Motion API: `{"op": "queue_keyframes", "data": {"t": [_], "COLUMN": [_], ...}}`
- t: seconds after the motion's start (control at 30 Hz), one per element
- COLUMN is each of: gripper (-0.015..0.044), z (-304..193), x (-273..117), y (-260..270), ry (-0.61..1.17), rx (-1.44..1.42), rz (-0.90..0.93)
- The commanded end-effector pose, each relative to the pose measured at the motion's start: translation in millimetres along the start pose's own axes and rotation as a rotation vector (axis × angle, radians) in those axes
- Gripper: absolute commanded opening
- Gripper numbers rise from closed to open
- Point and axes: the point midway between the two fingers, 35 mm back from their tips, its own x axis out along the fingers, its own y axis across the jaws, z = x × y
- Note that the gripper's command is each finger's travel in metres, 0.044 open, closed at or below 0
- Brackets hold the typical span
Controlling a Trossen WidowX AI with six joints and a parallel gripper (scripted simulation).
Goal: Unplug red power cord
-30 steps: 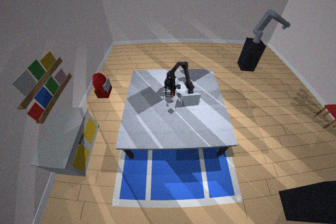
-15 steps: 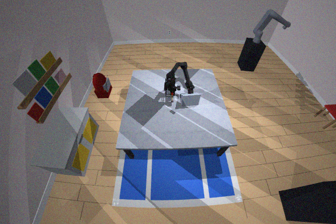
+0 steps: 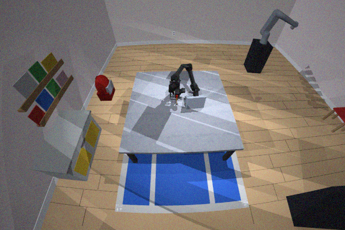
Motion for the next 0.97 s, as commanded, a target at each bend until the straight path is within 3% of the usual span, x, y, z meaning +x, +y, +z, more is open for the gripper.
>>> {"op": "queue_keyframes", "data": {"t": [0.0,0.23,0.93], "gripper": [0.042,0.044,0.044], "z": [10,60,60], "x": [-3,-12,-12], "y": [-1,0,0], "ry": [-0.002,-0.004,-0.004], "rx": [0.0,0.001,0.001], "rz": [-0.003,-0.003,-0.003]}}
